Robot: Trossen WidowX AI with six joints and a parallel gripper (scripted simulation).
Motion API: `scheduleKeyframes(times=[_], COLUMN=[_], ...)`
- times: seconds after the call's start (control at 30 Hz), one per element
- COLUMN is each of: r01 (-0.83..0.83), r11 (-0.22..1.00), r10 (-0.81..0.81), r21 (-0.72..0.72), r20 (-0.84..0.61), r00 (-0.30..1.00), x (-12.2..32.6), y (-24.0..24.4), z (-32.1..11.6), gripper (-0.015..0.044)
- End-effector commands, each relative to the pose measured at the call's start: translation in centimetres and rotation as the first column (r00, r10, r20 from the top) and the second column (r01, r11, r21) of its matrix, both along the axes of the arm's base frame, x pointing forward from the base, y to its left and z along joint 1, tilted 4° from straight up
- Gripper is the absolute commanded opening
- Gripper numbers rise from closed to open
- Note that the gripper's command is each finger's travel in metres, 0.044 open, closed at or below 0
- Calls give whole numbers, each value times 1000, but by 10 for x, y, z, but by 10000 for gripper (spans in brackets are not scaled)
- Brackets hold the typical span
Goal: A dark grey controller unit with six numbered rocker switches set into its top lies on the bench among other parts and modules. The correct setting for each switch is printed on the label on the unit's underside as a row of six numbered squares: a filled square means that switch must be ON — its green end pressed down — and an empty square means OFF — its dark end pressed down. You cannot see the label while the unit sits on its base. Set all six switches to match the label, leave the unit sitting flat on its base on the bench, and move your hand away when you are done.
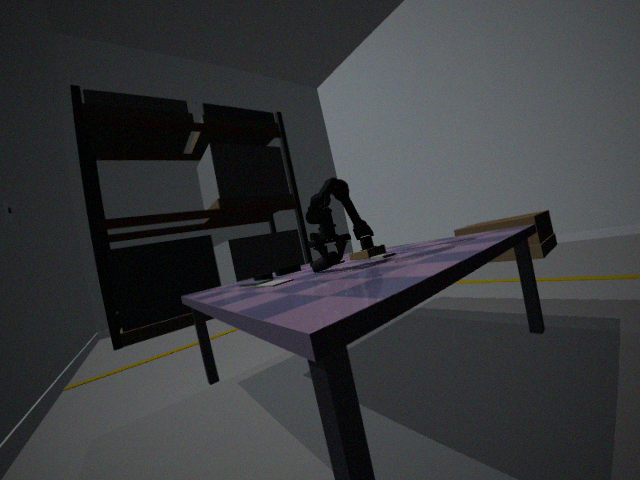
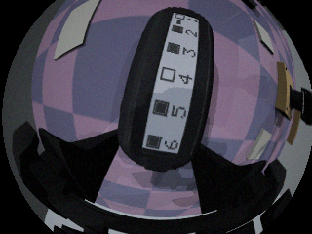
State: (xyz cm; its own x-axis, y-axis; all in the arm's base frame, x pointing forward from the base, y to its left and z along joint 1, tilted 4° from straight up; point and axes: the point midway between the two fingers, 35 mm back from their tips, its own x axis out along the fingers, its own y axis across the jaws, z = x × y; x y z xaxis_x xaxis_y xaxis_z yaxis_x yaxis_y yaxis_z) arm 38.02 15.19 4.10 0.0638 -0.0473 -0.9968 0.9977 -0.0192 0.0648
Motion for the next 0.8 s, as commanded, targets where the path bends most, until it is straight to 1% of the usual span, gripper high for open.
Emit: scheduleKeyframes(times=[0.0, 0.77], r01=[13, 13], r11=[1000, 1000], r10=[-13, -13], r21=[-12, -11], r20=[-10, -10], r00=[1000, 1000], x=[-1, 0], y=[-3, 0], z=[-6, -24], gripper=[338, 338])
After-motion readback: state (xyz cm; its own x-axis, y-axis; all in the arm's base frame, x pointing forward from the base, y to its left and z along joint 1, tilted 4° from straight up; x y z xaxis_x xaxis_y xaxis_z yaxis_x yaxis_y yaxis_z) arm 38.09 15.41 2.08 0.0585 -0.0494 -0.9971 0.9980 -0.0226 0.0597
